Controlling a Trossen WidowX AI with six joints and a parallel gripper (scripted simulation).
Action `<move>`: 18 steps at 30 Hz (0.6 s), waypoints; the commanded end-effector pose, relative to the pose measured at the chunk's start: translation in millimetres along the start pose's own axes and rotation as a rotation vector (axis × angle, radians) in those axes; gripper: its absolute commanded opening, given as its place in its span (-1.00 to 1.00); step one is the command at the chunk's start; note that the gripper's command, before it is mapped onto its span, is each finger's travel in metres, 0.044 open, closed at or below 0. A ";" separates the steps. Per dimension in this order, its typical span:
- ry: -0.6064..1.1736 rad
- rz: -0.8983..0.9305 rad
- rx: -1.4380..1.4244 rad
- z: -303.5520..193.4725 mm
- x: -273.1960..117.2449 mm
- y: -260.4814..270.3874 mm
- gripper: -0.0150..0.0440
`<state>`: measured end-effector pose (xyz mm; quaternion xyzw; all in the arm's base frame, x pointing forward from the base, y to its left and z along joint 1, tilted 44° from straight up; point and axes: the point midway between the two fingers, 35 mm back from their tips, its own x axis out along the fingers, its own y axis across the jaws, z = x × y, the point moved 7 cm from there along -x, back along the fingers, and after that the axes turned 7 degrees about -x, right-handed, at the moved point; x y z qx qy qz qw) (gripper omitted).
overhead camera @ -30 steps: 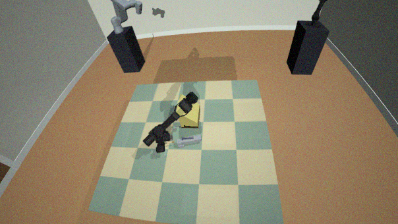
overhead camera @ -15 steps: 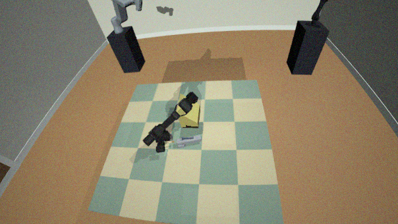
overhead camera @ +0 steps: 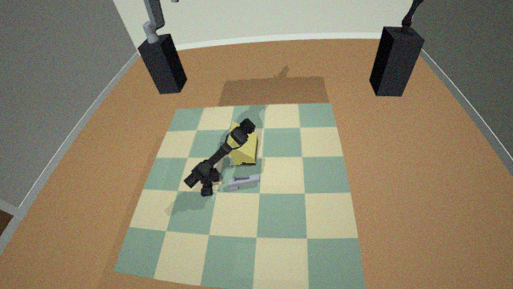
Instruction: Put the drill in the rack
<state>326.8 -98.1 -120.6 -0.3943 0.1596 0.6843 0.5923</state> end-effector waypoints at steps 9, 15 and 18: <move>0.006 0.000 -0.003 0.1 -5.1 -0.3 -0.49; 0.006 0.000 -0.003 0.3 -6.5 -0.3 -0.49; 0.006 0.000 -0.003 0.4 -7.1 -0.3 -0.49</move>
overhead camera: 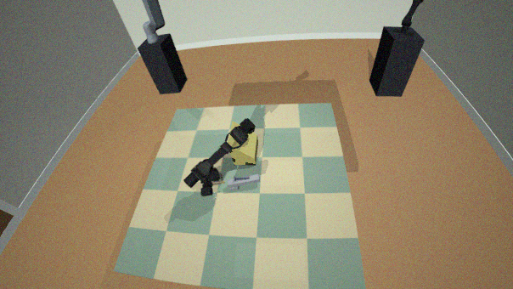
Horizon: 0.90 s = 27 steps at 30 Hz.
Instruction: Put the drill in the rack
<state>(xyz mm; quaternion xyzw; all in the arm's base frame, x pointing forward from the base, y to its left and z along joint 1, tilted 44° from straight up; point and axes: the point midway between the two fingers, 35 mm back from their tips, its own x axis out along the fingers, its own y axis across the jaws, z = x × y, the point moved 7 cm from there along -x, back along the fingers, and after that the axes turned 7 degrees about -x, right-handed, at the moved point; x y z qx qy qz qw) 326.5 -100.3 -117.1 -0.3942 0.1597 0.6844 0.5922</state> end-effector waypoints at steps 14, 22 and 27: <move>0.006 0.000 -0.003 -0.3 -6.3 -0.5 -0.49; 0.006 0.000 -0.003 -0.3 -8.2 -0.7 -0.49; 0.006 0.000 -0.003 -0.4 -9.4 -0.9 -0.49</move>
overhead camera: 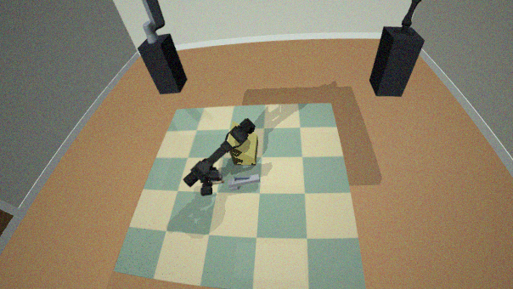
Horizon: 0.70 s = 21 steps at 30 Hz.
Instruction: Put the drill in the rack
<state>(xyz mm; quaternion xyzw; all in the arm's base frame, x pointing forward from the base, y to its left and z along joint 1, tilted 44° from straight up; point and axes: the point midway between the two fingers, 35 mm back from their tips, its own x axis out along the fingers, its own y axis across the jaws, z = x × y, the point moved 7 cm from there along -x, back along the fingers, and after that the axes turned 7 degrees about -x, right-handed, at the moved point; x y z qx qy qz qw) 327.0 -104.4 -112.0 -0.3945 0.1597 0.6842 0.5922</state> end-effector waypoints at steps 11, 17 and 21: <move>0.006 0.000 -0.003 -1.0 -5.7 -0.6 -0.49; 0.006 0.000 -0.003 -1.3 -7.2 -0.9 -0.49; 0.006 0.000 -0.003 -1.5 -8.2 -1.1 -0.49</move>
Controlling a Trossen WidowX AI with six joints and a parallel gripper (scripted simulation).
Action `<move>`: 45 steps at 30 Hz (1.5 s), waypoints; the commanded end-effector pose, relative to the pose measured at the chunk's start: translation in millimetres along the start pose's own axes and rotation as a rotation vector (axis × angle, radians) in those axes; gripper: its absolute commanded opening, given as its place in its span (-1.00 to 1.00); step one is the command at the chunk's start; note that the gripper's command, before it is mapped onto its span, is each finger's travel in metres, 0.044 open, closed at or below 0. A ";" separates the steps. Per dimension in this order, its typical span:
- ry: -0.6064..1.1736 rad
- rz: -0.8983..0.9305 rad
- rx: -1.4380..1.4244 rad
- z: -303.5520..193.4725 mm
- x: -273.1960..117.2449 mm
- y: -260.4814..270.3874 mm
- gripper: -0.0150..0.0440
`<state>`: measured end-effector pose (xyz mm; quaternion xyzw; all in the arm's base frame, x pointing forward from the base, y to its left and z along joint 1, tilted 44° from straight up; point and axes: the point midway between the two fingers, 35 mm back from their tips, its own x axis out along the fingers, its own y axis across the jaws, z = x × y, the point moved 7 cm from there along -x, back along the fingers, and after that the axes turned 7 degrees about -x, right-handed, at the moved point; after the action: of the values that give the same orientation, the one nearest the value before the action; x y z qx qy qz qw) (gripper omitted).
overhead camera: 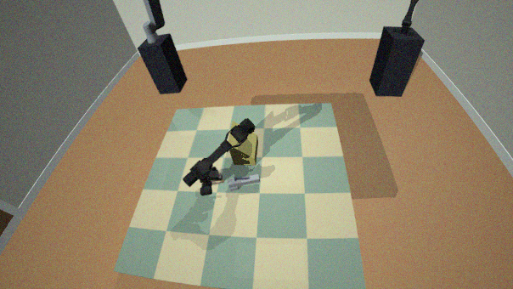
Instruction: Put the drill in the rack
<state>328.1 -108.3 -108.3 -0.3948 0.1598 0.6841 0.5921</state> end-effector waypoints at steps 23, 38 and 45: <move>0.006 0.000 -0.003 -2.6 -8.6 -0.7 -0.49; 0.006 0.001 -0.002 -2.3 -6.4 16.5 -0.49; 0.006 0.002 -0.002 -2.3 -4.9 27.4 -0.49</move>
<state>308.5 -116.9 -111.9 -0.3945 0.1600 0.6850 0.5912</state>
